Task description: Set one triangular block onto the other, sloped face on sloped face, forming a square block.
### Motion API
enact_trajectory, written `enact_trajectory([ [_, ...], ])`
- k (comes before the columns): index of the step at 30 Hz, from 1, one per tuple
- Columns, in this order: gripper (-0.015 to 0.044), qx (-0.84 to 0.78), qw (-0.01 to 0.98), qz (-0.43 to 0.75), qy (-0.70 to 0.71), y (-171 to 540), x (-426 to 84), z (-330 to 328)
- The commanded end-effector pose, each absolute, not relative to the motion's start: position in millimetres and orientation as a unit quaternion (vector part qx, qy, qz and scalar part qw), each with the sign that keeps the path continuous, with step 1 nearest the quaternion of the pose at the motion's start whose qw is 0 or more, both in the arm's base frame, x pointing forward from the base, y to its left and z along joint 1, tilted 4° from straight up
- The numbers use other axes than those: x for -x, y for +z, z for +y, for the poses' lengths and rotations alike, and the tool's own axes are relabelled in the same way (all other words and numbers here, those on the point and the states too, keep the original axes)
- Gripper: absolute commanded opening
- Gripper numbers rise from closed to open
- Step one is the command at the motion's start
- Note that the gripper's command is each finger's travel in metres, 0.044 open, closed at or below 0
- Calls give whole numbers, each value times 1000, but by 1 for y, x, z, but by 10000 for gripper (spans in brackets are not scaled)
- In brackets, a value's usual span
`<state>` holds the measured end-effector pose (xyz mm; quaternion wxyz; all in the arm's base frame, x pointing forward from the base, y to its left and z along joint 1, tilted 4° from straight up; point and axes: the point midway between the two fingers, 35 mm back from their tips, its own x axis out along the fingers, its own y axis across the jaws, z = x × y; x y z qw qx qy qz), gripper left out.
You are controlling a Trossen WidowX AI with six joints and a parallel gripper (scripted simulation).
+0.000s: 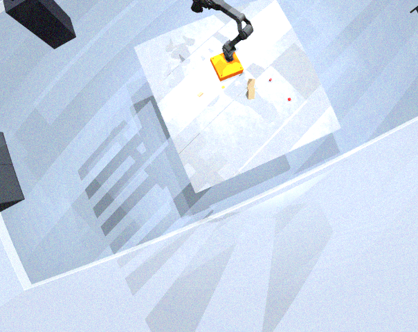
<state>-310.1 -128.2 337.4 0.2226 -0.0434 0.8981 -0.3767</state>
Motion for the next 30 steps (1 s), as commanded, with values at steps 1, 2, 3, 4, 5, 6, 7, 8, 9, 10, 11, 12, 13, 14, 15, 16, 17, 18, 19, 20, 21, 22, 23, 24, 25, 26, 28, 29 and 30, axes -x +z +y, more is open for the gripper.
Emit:
enact_trajectory([
  [1, 374, 45, 225, 897, -378, 337, 309, -130],
  [2, 347, 50, 231, 893, -383, 335, 307, -136],
  [3, 321, 58, 242, 887, -390, 333, 303, -146],
  [4, 295, 71, 259, 880, -392, 329, 297, -160],
  [5, 269, 86, 277, 874, -390, 324, 291, -176],
  [6, 242, 100, 295, 868, -387, 319, 284, -191],
  [7, 216, 114, 313, 861, -383, 314, 276, -206],
  [8, 190, 128, 331, 854, -379, 309, 267, -221],
  [9, 164, 141, 349, 847, -374, 305, 257, -235],
  [10, 137, 154, 367, 840, -368, 300, 247, -249],
  [11, 111, 166, 385, 832, -364, 295, 236, -262],
  [12, 85, 177, 402, 824, -358, 290, 223, -274],
  [13, 59, 188, 420, 815, -352, 285, 211, -285],
  [14, 32, 199, 437, 806, -345, 280, 197, -296],
  [15, 6, 209, 454, 798, -338, 275, 183, -306],
  [16, 0, 218, 471, 789, -330, 271, 168, -315],
  [17, 0, 227, 487, 780, -321, 266, 153, -324],
  [18, 0, 235, 503, 771, -312, 261, 138, -332],
  [19, 0, 243, 519, 762, -302, 256, 122, -339],
  [20, 0, 250, 534, 753, -292, 251, 106, -345],
  [21, 0, 258, 546, 746, -281, 247, 89, -351],
  [22, 0, 266, 558, 738, -269, 243, 73, -356],
  [23, 0, 273, 570, 731, -258, 239, 56, -360],
  [24, 0, 280, 582, 723, -245, 235, 40, -363],
  [25, 0, 287, 592, 716, -233, 231, 23, -365],
  [26, 0, 293, 603, 709, -220, 227, 5, -367],
  [28, 0, 305, 622, 695, -193, 219, -29, -368],
  [29, 0, 310, 631, 688, -179, 215, -47, -367],
  [30, 0, 316, 640, 681, -165, 211, -64, -365],
])
